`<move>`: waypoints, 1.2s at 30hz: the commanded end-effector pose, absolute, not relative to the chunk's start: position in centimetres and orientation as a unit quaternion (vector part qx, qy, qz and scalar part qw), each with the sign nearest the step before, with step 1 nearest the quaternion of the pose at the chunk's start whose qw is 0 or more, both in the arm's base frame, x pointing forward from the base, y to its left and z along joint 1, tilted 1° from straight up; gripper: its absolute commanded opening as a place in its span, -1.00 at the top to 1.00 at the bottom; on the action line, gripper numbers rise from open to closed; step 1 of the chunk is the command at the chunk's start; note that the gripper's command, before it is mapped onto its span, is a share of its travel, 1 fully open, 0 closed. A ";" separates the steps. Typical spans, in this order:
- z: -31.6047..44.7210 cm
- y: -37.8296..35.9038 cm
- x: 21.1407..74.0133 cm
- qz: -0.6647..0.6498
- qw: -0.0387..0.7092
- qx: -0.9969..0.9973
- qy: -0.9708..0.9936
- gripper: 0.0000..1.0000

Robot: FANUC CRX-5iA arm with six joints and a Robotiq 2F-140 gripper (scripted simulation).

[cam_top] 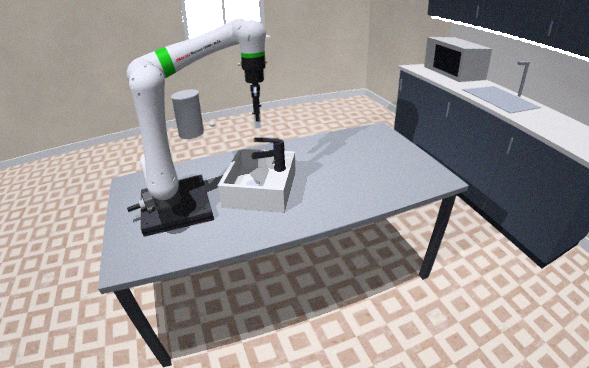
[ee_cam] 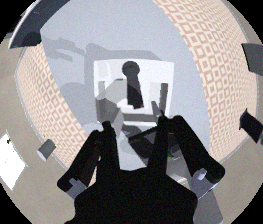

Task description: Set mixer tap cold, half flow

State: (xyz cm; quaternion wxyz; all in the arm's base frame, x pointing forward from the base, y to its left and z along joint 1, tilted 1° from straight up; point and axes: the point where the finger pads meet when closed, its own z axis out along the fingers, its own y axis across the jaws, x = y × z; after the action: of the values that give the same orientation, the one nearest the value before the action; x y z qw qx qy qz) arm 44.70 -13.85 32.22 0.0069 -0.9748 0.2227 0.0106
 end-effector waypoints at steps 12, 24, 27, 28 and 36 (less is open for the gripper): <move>32.1 -13.9 44.7 0.010 0.007 -0.975 0.223 0.21; 31.3 -13.8 44.7 0.010 0.007 -0.975 0.223 0.21; 30.9 -13.8 44.7 0.010 0.007 -0.975 0.223 0.21; 30.8 -13.8 44.7 0.010 0.007 -0.975 0.223 0.21; 29.9 -13.8 44.7 0.010 0.007 -0.975 0.223 0.21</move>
State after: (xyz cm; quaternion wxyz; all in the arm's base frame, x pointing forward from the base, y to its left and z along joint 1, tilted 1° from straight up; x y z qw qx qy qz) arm 44.66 -13.82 30.07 0.0069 -0.9748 0.2227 0.0107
